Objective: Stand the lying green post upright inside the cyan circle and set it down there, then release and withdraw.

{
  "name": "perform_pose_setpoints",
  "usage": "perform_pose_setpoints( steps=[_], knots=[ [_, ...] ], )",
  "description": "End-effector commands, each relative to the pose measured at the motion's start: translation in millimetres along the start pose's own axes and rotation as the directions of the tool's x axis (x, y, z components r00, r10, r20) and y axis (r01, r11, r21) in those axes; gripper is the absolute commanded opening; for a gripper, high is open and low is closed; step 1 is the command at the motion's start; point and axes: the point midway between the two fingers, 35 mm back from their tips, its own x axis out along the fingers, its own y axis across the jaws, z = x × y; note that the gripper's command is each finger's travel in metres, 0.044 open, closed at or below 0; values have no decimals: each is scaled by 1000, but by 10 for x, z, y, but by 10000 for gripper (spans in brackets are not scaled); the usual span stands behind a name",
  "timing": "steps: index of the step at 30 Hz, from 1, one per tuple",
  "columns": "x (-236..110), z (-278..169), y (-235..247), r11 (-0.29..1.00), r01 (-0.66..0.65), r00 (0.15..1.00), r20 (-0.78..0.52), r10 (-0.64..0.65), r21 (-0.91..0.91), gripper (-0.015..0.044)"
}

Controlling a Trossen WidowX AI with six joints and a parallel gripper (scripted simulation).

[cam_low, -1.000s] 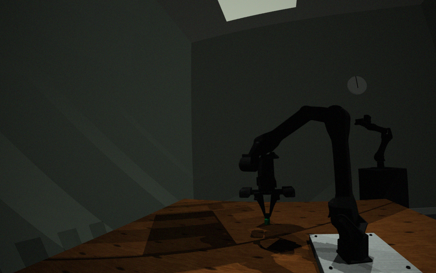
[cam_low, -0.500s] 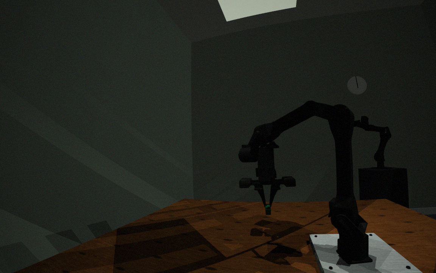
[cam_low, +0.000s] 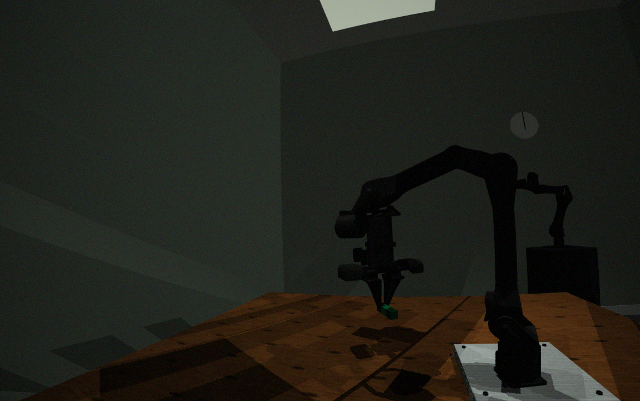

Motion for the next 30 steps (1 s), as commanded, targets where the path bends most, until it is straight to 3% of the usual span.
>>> perform_pose_setpoints(
  steps=[1, 15, 30],
  knots=[
    [-30, -54, 95, 993, 0, 1000, 7, 1, -118, 23],
    [-61, -371, 422, 841, -1, 1000, 4, 4, -541, 23],
    [-97, -769, 708, 492, -2, 1000, 1, 6, -871, 23]
  ],
)
